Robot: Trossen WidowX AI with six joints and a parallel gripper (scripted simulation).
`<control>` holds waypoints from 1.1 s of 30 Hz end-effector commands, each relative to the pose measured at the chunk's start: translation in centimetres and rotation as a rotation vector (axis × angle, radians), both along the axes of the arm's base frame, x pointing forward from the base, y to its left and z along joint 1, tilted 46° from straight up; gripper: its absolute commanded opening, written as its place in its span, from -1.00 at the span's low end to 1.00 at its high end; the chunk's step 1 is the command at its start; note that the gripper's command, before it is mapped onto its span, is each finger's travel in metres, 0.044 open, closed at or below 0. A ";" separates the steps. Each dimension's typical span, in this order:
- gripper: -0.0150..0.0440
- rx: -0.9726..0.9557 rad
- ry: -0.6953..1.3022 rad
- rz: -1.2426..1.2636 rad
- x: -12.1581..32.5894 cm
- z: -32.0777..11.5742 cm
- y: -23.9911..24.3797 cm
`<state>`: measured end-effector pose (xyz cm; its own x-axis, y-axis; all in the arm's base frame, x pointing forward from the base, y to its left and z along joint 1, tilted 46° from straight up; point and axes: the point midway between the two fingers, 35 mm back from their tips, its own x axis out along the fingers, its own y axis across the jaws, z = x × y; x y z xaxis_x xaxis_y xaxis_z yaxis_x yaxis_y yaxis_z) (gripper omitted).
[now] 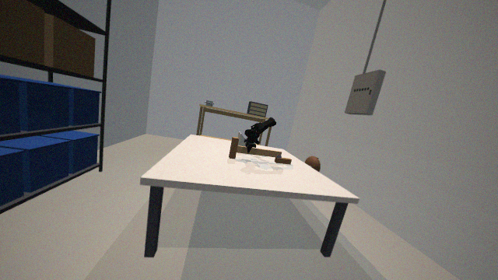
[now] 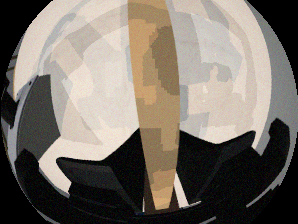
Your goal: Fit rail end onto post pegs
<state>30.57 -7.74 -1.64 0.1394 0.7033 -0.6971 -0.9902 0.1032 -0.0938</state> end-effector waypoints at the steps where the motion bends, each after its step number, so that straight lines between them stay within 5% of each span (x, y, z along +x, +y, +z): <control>1: -0.49 -0.006 -0.010 -0.009 0.2 0.1 -0.6; 18: 1.00 0.000 0.000 0.000 0.0 0.0 0.0; 33: 1.00 -0.006 -0.009 -0.009 -0.5 4.2 0.0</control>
